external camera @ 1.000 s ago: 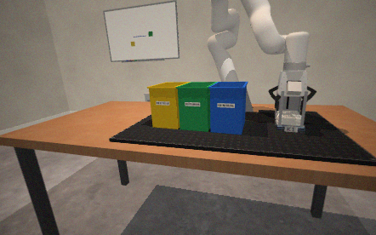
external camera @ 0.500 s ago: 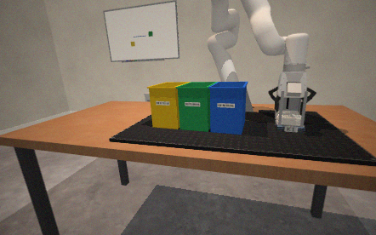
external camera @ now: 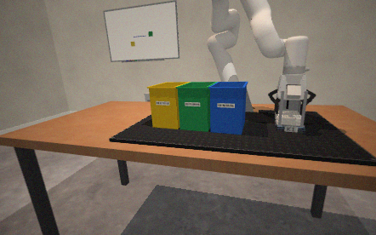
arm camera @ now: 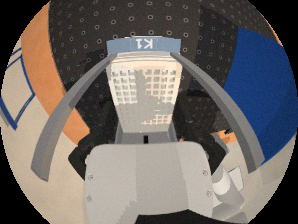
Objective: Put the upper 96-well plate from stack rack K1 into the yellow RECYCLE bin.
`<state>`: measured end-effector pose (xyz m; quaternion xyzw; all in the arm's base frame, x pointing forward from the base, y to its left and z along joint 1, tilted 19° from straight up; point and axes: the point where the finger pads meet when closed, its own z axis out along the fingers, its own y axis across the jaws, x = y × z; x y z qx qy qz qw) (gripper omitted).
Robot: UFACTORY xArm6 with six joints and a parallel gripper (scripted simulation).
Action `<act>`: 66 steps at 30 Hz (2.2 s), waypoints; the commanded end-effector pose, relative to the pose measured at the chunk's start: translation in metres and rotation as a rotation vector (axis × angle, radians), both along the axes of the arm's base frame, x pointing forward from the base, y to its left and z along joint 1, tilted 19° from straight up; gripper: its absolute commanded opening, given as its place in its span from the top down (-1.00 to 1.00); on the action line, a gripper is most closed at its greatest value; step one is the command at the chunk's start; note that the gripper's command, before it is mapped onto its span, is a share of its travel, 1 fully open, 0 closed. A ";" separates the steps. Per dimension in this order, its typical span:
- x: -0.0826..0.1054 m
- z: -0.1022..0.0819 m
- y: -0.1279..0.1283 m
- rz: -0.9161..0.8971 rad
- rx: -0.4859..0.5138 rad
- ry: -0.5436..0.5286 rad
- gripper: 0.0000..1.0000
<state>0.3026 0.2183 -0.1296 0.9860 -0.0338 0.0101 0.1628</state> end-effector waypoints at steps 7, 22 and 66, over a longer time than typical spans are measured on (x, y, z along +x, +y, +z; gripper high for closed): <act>0.001 -0.005 -0.001 0.001 0.003 -0.003 -1.00; 0.001 -0.005 -0.001 0.001 0.003 -0.003 -1.00; 0.001 -0.005 -0.001 0.001 0.003 -0.003 1.00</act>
